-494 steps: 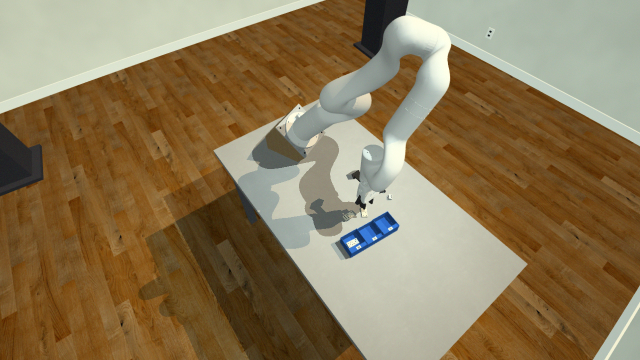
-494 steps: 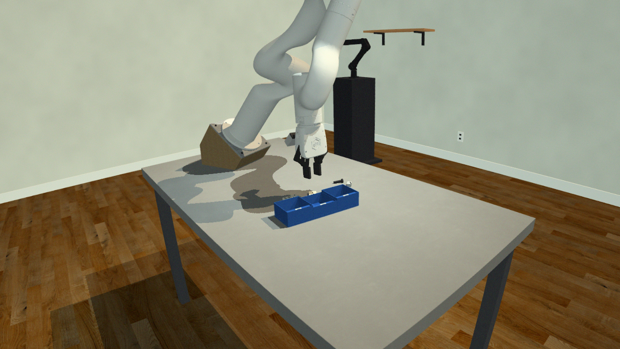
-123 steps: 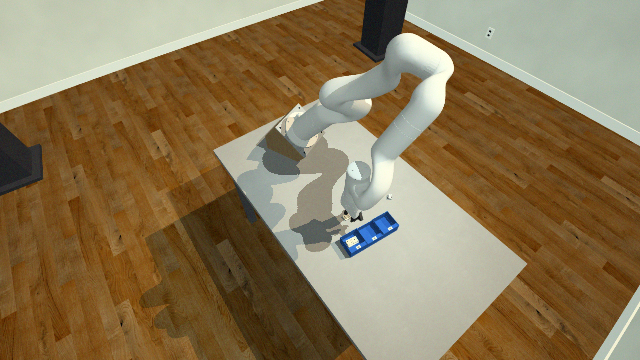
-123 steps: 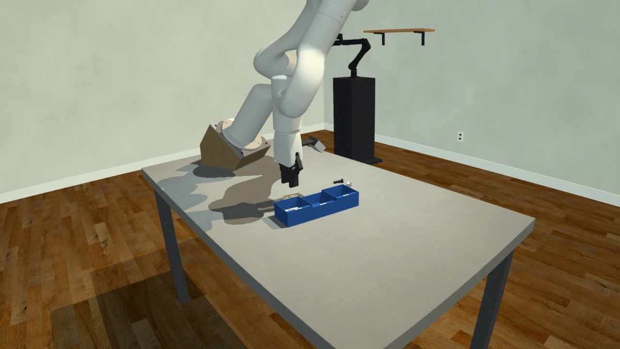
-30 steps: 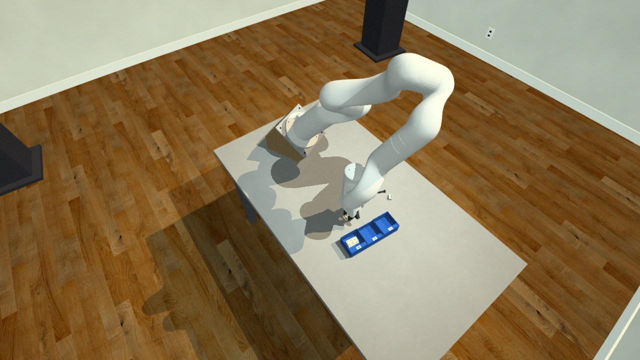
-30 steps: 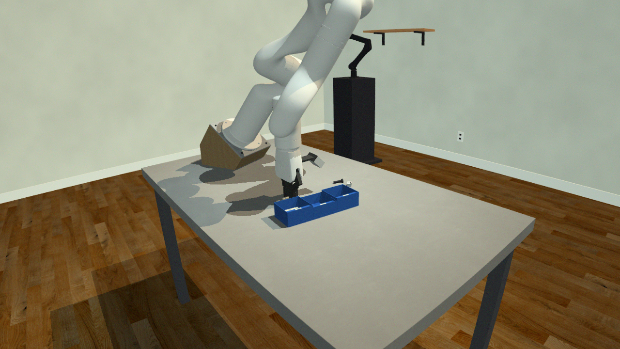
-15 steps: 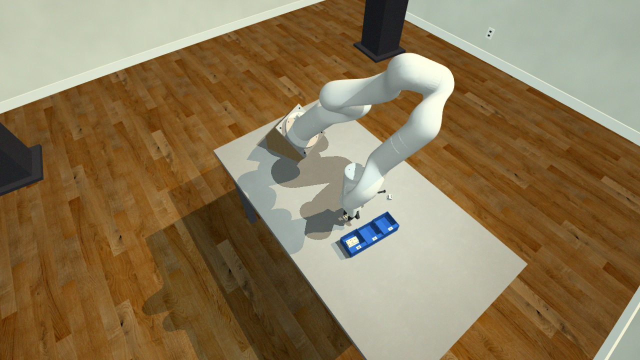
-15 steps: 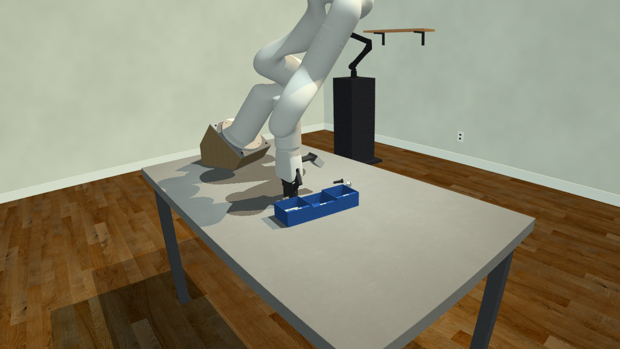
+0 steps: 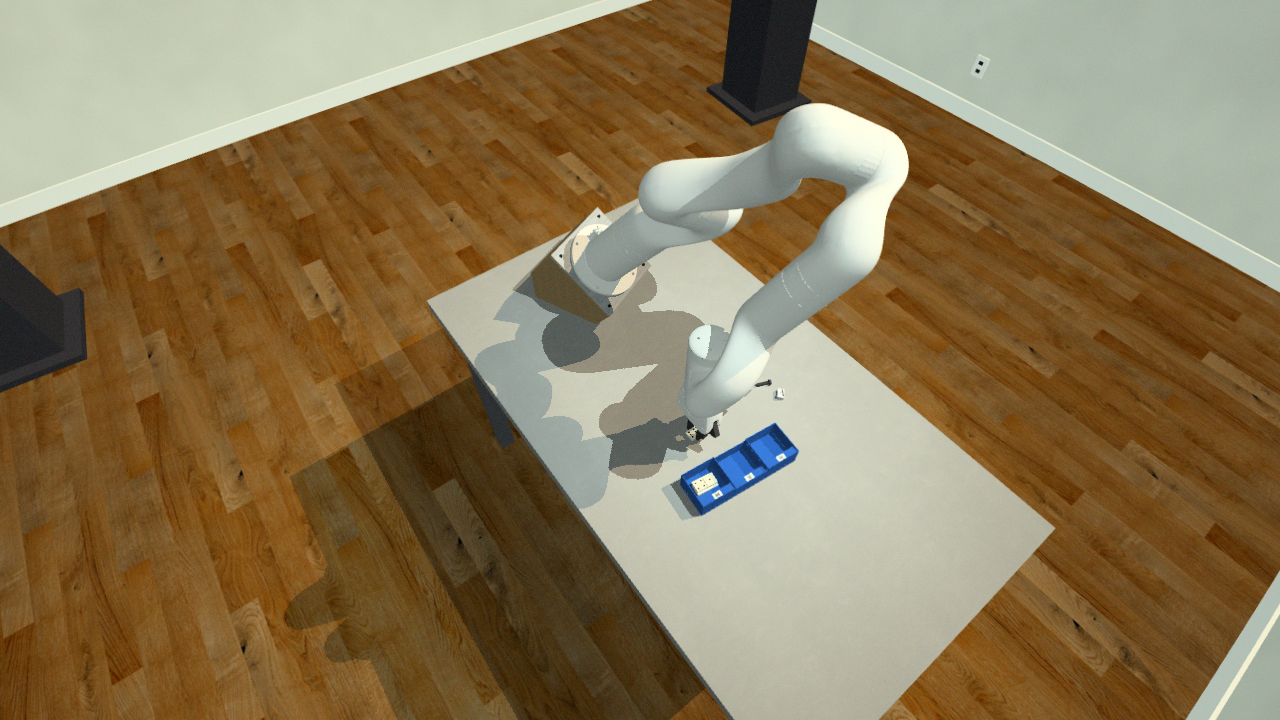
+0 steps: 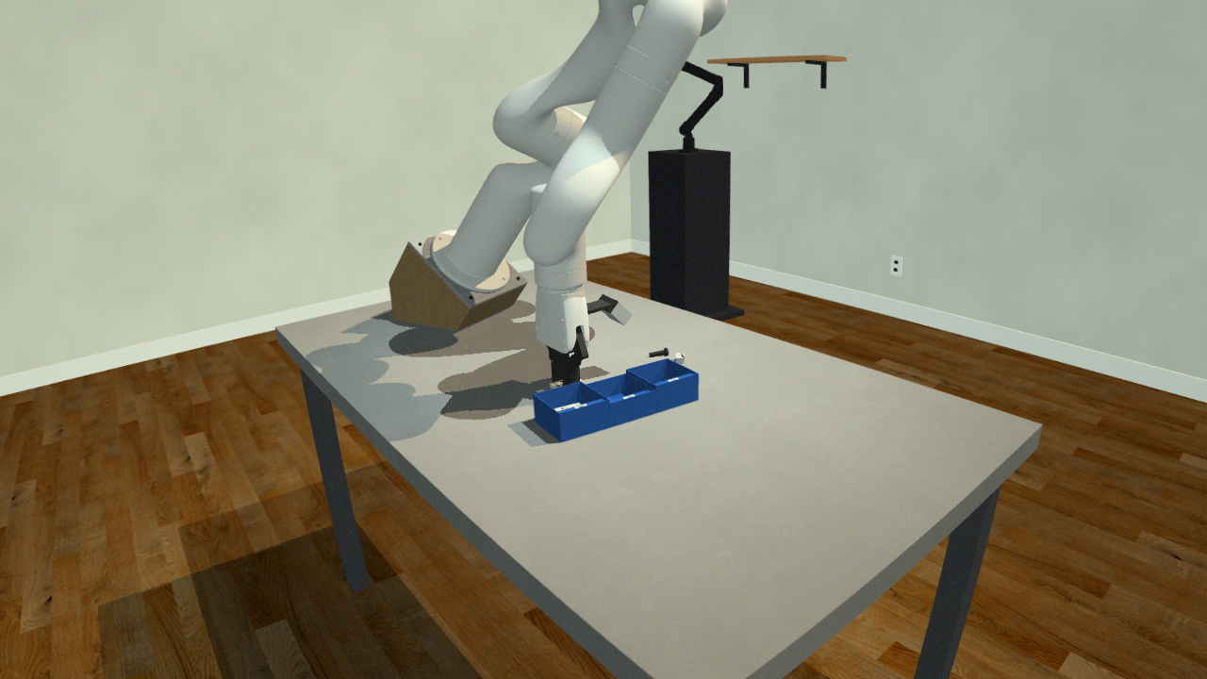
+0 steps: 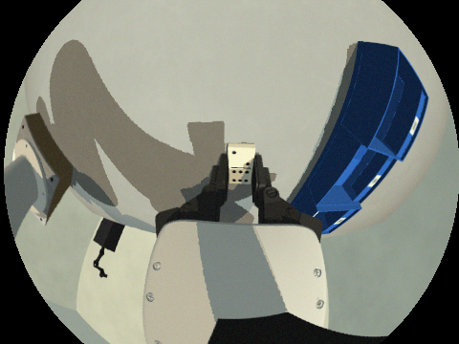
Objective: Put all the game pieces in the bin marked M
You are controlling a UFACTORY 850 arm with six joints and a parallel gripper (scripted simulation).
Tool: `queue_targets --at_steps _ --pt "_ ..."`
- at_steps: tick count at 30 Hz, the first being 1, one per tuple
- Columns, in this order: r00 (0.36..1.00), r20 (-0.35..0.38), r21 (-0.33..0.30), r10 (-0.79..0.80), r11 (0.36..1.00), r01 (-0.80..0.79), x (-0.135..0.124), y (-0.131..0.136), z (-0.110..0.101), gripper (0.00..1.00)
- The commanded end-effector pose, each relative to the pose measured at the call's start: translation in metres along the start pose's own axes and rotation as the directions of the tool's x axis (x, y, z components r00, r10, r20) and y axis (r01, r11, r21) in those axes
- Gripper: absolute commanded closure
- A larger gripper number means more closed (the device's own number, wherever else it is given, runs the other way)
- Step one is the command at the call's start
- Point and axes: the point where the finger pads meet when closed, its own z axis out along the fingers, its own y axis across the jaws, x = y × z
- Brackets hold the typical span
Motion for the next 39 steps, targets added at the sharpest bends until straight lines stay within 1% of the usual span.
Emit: queue_targets --at_steps 1,8,10,16,34,36,39 --pt "1.000 0.000 -0.001 -0.001 1.000 0.001 0.000 0.001 -0.014 1.00" --pt "1.000 0.000 -0.001 -0.001 1.000 0.001 0.000 0.001 -0.037 1.00" --pt "1.000 0.000 -0.001 -0.001 1.000 0.001 0.000 0.001 -0.037 1.00" --pt "1.000 0.000 -0.001 -0.001 1.000 0.001 0.000 0.001 -0.057 1.00" --pt "1.000 0.000 -0.001 -0.001 1.000 0.001 0.000 0.001 -0.057 1.00" --pt "1.000 0.000 -0.001 -0.001 1.000 0.001 0.000 0.001 -0.064 1.00" --pt "1.000 0.000 -0.001 -0.001 1.000 0.001 0.000 0.001 -0.064 1.00"
